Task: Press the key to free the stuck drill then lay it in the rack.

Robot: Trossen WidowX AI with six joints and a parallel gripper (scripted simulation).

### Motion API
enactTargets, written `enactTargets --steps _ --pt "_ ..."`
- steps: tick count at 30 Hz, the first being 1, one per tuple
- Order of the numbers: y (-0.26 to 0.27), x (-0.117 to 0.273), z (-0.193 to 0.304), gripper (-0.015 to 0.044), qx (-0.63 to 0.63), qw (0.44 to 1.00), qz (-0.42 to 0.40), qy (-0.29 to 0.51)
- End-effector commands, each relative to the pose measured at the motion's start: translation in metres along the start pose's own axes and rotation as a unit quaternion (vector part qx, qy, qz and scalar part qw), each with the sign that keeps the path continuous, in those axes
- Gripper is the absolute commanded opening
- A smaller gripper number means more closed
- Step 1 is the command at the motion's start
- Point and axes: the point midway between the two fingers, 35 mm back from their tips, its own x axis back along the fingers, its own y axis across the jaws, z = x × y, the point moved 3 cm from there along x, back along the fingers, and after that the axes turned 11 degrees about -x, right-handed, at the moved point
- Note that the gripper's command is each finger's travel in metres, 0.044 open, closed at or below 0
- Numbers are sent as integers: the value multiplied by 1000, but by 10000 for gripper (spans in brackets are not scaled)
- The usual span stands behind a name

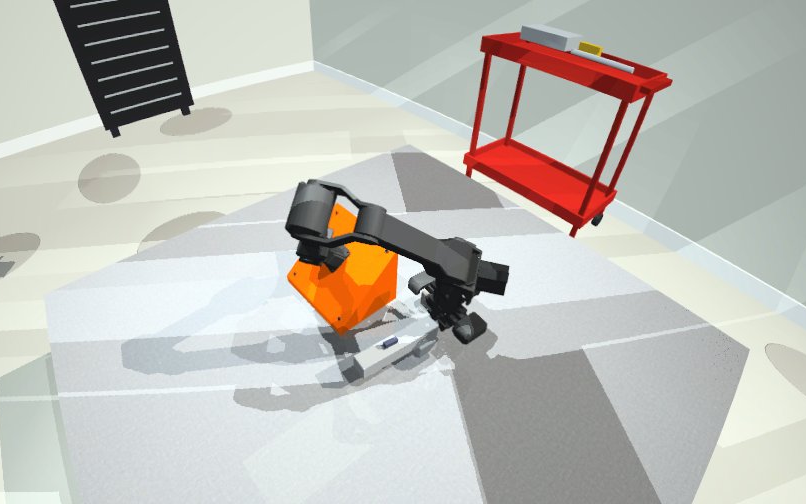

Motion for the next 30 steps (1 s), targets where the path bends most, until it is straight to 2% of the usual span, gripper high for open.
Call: enactTargets --steps 1,30 --pt "0 0 -1 0 1 1000 0 1" --pt "8 -1 -44 0 2 1000 0 1"
